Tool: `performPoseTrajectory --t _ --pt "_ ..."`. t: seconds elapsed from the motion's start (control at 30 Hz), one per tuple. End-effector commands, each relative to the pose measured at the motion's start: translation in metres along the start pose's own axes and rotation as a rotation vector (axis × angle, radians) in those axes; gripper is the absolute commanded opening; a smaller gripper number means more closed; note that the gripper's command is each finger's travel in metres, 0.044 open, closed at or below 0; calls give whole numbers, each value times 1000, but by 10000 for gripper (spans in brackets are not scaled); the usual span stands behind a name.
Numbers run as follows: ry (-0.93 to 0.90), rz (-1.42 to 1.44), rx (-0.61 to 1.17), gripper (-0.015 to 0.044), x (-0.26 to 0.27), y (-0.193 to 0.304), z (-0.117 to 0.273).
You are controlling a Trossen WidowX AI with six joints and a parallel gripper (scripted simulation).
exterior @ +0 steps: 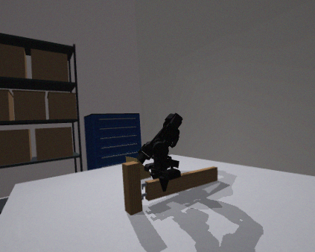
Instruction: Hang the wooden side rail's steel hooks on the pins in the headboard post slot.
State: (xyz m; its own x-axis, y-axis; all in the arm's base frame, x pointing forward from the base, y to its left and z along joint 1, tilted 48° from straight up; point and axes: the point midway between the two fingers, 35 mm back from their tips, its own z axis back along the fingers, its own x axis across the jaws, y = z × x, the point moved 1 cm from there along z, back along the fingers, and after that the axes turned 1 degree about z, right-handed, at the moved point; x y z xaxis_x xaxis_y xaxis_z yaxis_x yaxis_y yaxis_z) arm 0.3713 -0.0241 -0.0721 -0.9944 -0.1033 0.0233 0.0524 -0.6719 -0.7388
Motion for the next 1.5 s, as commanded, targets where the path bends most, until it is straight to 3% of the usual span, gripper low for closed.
performPoseTrajectory --t 0.0,1.47 --pt "13 3 6 0 -1 3 4" --pt "13 3 6 0 1 8 3"
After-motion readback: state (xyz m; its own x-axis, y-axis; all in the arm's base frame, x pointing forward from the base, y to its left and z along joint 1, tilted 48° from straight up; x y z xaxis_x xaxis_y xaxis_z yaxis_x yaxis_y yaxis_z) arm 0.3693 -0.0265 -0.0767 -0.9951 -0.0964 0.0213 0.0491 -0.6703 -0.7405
